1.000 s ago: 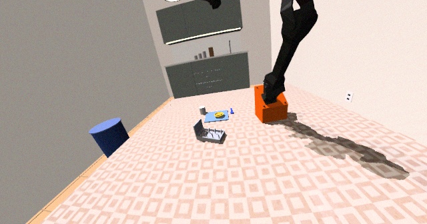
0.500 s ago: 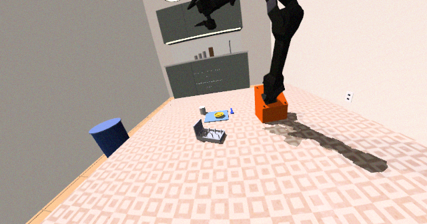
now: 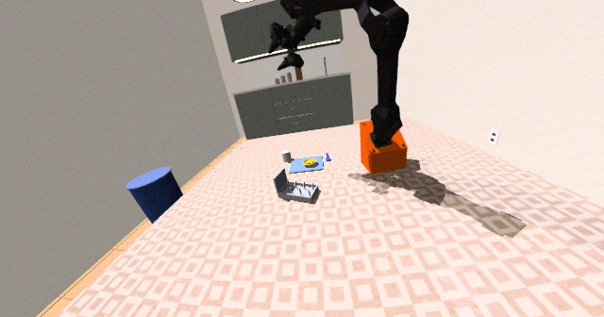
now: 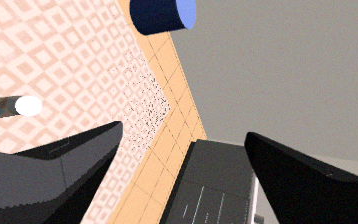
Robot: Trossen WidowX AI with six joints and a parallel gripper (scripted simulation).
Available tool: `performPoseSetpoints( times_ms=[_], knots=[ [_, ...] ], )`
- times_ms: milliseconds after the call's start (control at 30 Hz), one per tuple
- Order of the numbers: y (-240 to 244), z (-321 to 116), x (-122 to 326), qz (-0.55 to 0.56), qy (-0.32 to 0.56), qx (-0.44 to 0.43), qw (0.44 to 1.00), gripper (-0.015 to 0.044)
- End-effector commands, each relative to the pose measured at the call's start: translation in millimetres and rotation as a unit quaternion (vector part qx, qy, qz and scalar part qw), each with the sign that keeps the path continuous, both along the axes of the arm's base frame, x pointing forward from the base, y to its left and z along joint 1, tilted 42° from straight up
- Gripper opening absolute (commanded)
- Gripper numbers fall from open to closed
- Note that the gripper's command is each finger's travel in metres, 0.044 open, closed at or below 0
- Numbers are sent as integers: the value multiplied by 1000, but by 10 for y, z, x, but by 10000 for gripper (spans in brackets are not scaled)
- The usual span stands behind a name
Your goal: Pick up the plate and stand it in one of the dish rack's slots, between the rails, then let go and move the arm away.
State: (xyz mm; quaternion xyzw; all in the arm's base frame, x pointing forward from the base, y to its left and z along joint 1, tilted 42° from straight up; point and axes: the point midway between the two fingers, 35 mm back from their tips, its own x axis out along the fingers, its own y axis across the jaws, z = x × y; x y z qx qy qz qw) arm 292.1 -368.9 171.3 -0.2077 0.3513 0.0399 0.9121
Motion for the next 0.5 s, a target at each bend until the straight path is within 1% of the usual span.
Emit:
performPoseSetpoints(
  times_ms=[0, 233, 467],
  knots=[
    [173, -309, 33, -10, 35, 70, 997, 400],
    [470, -714, 66, -25, 95, 171, 980, 400],
    [800, -1067, 51, -42, 164, 262, 950, 400]
  ],
)
